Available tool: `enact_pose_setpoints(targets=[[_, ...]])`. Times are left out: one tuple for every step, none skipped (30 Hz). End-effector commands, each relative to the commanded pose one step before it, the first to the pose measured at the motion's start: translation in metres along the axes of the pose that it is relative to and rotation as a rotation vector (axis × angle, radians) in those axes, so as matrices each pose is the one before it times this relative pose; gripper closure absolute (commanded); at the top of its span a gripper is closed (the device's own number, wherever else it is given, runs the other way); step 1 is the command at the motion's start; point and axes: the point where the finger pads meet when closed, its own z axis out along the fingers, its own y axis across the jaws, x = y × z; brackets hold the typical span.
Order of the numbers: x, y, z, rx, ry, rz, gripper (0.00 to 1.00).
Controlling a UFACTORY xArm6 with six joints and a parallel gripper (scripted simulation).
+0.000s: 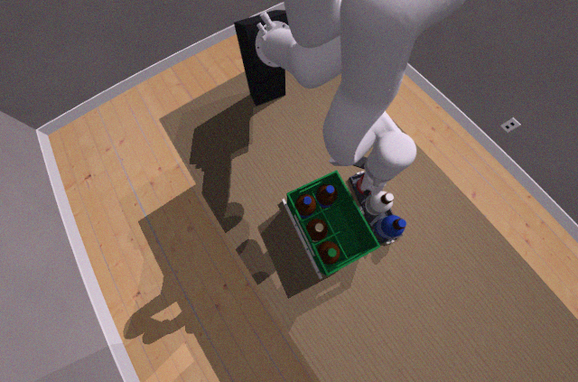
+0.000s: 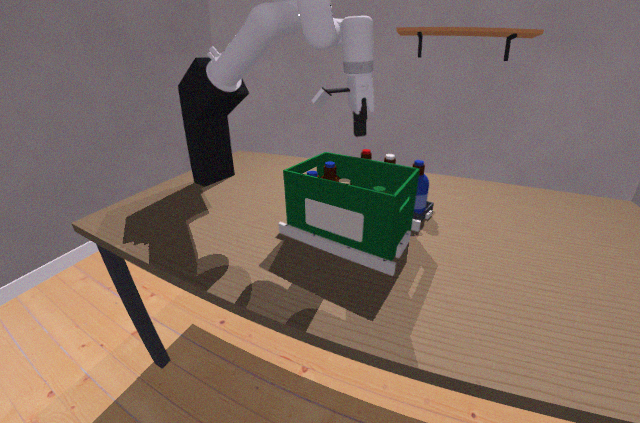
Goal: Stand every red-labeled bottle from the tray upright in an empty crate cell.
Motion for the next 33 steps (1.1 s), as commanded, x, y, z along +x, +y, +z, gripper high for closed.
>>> enact_pose_setpoints(targets=[[-0.00621,0.0053,0.0017,0.13067,0.09392,0.02656,1.0],[0.0,0.0,0.0,0.0,0.0,0.0,1.0],[-0.00306,0.00746,0.00019,-0.00173,0.00194,0.00356,1.0],[-0.00303,0.00661,0.0,0.00036,0.00016,0.00358,1.0],[-0.00301,0.00583,-0.00015,0.00193,-0.00151,0.00363,1.0],[-0.00299,0.00512,-0.00028,0.00303,-0.00298,0.00367,1.0],[0.0,0.0,0.0,0.0,0.0,0.0,1.0],[0.0,0.0,0.0,0.0,0.0,0.0,1.0],[-0.00291,0.00481,-0.00027,0.003,-0.00334,0.00371,1.0],[-0.00259,0.0072,0.00045,-0.00253,0.00314,0.00363,1.0],[-0.00247,0.00635,0.00025,-0.00115,0.00167,0.00324,1.0],[-0.00232,0.00554,0.00008,-0.0002,0.00051,0.0029,1.0],[-0.00213,0.00478,-0.00003,0.0004,-0.00035,0.00258,1.0],[-0.0019,0.00405,-0.00011,0.00074,-0.0009,0.00226,1.0],[-0.00165,0.00337,-0.00015,0.00088,-0.0012,0.00194,1.0],[-0.00138,0.00272,-0.00016,0.00087,-0.00128,0.00162,1.0],[-0.00111,0.00213,-0.00015,0.00078,-0.00119,0.0013,1.0],[-0.00084,0.00158,-0.00013,0.00063,-0.001,0.00098,1.0],[-0.0006,0.0011,-0.0001,0.00046,-0.00076,0.0007,1.0],[-0.00038,0.00069,-0.00006,0.0003,-0.0005,0.00044,1.0],[-0.0002,0.00037,-0.00003,0.00016,-0.00028,0.00024,1.0],[-0.00008,0.00014,-0.00001,0.00006,-0.00011,0.00009,1.0],[-0.00001,0.00002,0.0,0.00001,-0.00002,0.00001,1.0],[0.0,0.0,0.0,0.0,0.0,0.0,1.0],[0.0,0.0,0.0,0.0,0.0,0.0,1.0],[0.0,0.0,0.0,0.0,0.0,0.0,0.35],[0.0,0.0,0.0,0.0,0.0,0.0,0.35],[0.0,0.0,0.0,0.0,0.0,0.0,0.35],[0.0,0.0,0.0,0.0,0.0,0.0,0.35],[0.0,0.0,0.0,0.0,0.0,0.0,0.35],[0.0,0.0,0.0,0.0,0.0,0.0,0.35],[0.0,0.0,0.0,0.0,0.0,0.0,0.35],[0.0,0.0,0.0,0.0,0.0,0.0,0.35]])
